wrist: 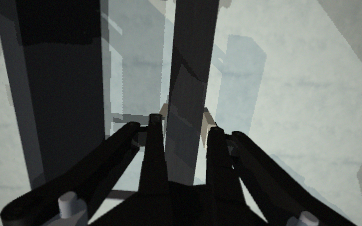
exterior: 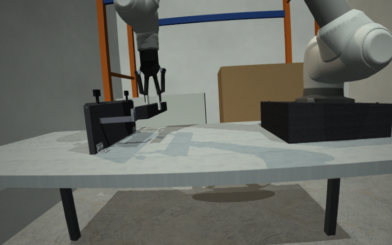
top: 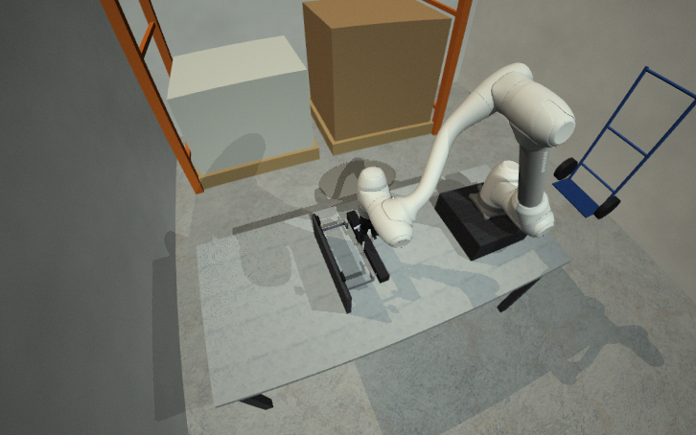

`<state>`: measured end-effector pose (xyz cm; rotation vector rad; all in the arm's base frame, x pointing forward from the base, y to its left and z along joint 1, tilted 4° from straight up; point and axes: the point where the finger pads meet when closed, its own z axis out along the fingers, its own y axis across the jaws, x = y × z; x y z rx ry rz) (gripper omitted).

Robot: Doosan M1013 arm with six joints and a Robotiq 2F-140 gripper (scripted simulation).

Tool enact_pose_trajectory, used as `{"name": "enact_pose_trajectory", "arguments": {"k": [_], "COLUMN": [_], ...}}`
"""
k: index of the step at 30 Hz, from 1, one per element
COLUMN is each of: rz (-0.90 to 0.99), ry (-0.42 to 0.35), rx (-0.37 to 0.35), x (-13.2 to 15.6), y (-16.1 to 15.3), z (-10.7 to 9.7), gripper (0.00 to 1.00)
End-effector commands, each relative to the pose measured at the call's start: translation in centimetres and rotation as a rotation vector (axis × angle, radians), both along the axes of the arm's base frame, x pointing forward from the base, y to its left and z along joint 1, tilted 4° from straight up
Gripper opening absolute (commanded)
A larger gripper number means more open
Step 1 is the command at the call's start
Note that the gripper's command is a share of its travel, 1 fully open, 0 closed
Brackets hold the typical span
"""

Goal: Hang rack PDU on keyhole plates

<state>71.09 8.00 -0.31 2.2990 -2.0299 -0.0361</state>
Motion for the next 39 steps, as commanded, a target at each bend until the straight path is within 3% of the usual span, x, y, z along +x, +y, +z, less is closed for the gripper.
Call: {"name": "enact_pose_trajectory", "arguments": {"k": [1,39], "rz": [0.009,0.01], "ry": [-0.019,-0.034], "rx": [0.0,0.002], "x": [1.07,0.22], "y": [0.29,0.21], "z": [-0.1,-0.36], "gripper": [0.0,0.0]}}
